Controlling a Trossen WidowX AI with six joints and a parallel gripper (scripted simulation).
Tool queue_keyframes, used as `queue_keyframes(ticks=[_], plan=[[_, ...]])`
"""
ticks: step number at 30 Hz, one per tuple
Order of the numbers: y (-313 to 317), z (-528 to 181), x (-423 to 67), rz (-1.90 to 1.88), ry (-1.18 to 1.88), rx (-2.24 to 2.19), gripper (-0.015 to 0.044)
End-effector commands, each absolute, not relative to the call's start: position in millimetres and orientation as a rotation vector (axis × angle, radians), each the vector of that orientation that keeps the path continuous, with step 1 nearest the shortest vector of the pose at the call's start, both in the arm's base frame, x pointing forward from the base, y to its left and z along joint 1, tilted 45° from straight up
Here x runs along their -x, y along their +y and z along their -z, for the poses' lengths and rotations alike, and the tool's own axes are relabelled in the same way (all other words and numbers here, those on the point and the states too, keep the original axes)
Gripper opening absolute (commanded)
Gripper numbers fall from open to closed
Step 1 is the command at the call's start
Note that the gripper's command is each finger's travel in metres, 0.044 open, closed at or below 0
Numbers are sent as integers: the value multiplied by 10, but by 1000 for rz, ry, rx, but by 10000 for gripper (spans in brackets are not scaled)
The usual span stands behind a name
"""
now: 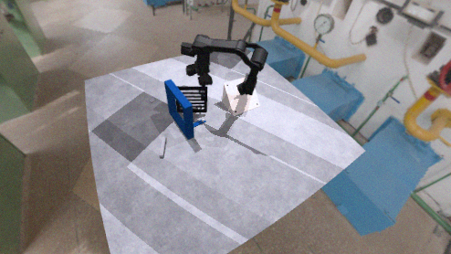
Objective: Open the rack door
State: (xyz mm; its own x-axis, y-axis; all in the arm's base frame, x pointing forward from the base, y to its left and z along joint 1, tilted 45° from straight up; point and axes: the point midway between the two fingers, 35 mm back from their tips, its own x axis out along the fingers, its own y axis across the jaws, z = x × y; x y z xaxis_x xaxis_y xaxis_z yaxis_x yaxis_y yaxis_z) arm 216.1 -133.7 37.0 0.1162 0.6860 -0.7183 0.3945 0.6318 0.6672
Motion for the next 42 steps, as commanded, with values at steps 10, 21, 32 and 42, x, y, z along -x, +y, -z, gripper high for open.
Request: queue_keyframes(ticks=[10,21,32,42], plan=[[-1549,-162,-2130,-437,1434,-756,8],[-1749,20,-2152,-563,1371,-602,8],[-1900,154,-2198,-654,1318,-485,8],[-1900,154,-2198,-654,1318,-485,8]])
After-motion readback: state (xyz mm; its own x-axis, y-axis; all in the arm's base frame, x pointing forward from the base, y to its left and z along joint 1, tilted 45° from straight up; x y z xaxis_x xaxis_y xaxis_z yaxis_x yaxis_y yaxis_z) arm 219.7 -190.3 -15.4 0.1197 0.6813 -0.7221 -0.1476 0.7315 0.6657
